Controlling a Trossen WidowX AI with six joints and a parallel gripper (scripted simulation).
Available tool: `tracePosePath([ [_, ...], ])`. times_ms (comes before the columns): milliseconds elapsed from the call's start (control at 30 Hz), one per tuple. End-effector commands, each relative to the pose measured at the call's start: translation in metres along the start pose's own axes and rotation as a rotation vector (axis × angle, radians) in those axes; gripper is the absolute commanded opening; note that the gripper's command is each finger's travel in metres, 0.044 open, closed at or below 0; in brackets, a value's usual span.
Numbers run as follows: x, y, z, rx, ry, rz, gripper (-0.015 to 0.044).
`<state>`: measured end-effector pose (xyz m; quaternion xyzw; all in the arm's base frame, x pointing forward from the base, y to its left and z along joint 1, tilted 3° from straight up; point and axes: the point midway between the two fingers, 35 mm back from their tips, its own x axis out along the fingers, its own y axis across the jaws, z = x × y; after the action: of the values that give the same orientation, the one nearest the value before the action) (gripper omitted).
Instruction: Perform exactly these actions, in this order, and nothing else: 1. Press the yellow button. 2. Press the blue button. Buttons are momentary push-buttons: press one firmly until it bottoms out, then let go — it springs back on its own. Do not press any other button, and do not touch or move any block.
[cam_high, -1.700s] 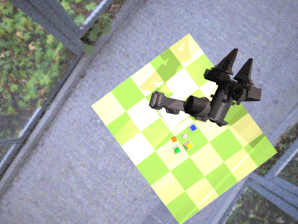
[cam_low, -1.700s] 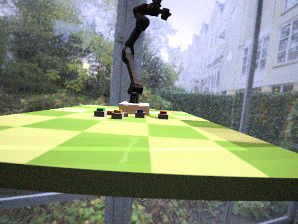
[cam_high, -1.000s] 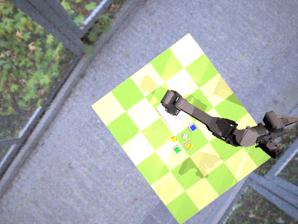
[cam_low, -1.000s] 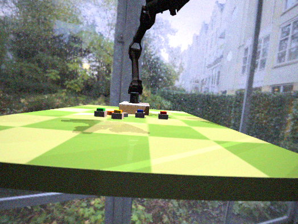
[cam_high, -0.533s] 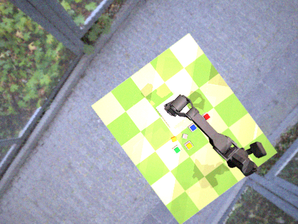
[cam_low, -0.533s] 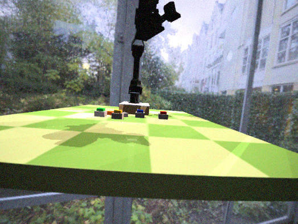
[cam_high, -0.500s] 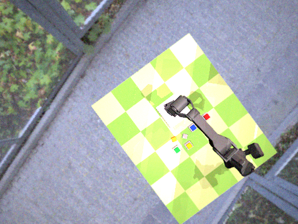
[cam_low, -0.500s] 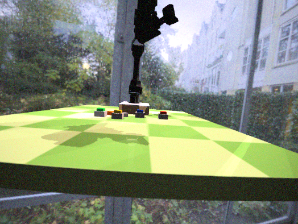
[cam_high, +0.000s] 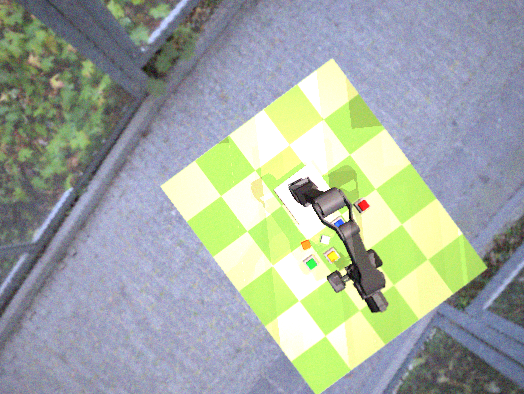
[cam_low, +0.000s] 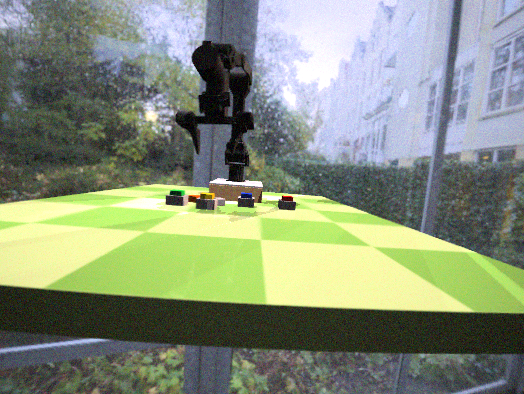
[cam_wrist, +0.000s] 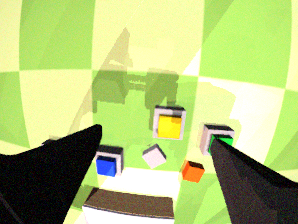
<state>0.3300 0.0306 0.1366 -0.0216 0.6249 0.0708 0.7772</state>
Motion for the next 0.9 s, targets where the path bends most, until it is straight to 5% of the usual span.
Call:
tracePosePath([
  [0, 0.010, -0.019, -0.027, -0.062, 0.142, -0.049, 0.0400],
  [200, 0.010, -0.019, -0.027, -0.062, 0.142, -0.049, 0.0400],
  [400, 0.069, -0.022, -0.035, -0.062, 0.142, -0.049, 0.0242],
  [667, 0.071, -0.022, -0.036, -0.062, 0.142, -0.049, 0.0032],
  [867, 0.071, -0.022, -0.036, -0.062, 0.142, -0.049, 0.0020],
])
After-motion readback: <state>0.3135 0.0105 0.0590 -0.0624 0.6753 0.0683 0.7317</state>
